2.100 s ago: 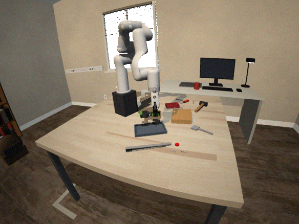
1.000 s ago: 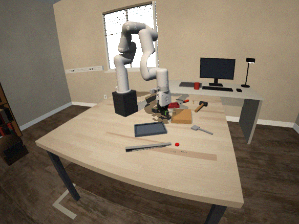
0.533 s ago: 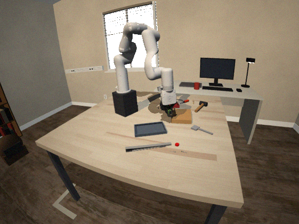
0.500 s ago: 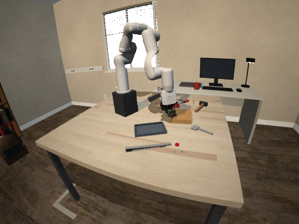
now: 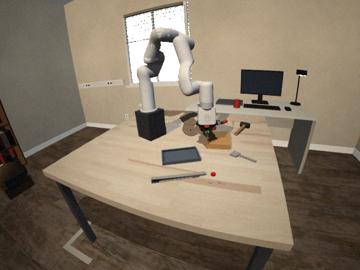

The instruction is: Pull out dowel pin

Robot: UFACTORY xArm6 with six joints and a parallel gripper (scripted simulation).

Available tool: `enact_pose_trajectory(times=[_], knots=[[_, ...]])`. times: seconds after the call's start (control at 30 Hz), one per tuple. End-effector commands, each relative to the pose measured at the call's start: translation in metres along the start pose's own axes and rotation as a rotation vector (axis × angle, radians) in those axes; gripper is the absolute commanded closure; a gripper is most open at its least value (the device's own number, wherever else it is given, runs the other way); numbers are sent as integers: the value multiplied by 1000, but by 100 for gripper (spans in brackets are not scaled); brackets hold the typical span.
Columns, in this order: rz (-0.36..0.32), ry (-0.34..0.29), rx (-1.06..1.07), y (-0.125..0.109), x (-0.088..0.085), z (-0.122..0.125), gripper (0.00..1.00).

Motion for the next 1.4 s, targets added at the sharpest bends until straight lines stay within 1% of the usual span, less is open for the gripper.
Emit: enact_pose_trajectory(times=[0.0,0.4,1.37], knots=[[-14,10,35,1,-1,4,73],[-14,9,117,4,-1,10,73],[-14,9,121,5,-1,10,73]])
Point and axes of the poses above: the point where the finger pads meet when closed, its own x axis out along the fingers, its own z axis across the jaws, y = z × x, the point moved 6 cm from there along -x, back along the fingers, and after that the axes turned 5 degrees about -x, right-handed, at the moved point
